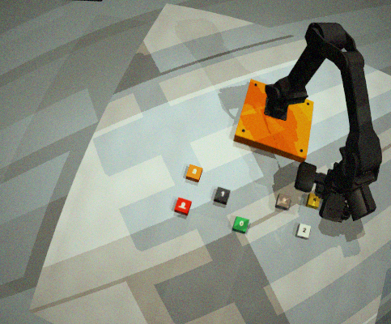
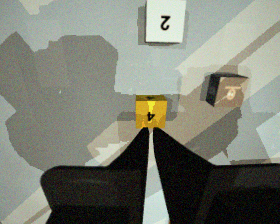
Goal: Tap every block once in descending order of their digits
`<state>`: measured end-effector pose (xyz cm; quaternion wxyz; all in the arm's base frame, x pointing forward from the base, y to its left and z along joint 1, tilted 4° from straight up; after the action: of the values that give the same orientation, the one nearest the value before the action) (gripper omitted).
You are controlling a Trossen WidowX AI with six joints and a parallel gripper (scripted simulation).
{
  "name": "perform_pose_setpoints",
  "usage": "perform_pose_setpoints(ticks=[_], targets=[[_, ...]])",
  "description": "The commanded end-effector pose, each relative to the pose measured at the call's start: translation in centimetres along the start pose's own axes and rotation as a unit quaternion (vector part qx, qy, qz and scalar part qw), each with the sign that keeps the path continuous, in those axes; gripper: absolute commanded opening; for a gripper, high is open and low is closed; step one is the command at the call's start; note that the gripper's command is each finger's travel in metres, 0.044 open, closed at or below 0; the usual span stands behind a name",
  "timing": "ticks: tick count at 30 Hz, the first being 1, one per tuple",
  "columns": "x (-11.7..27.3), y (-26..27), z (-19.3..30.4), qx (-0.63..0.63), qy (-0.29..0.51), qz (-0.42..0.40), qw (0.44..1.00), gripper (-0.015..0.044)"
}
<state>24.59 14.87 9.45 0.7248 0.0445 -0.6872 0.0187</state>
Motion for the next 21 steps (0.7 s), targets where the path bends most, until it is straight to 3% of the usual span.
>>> perform_pose_setpoints(ticks=[1,3,9,21], targets=[[4.8,0.1,-0.2,0.002,-0.01,-0.006,1.0,0.002],[6.5,0.0,0.0,0.003,-0.01,-0.006,1.0,0.002],[6.7,-0.8,-0.4,0.003,-0.011,-0.006,1.0,0.002],[6.9,-17.5,-2.7,0.004,-0.024,0.008,1.0,0.002]])
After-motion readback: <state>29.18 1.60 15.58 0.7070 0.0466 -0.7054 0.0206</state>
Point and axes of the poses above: the point midway between the two fingers, 35 mm back from their tips, its own x axis back along the fingers, its own y axis across the jaws, z = x × y, the point moved 3 cm from there along x, back along the fingers, and after that the axes turned 9 degrees about x, right-handed, at the moved point
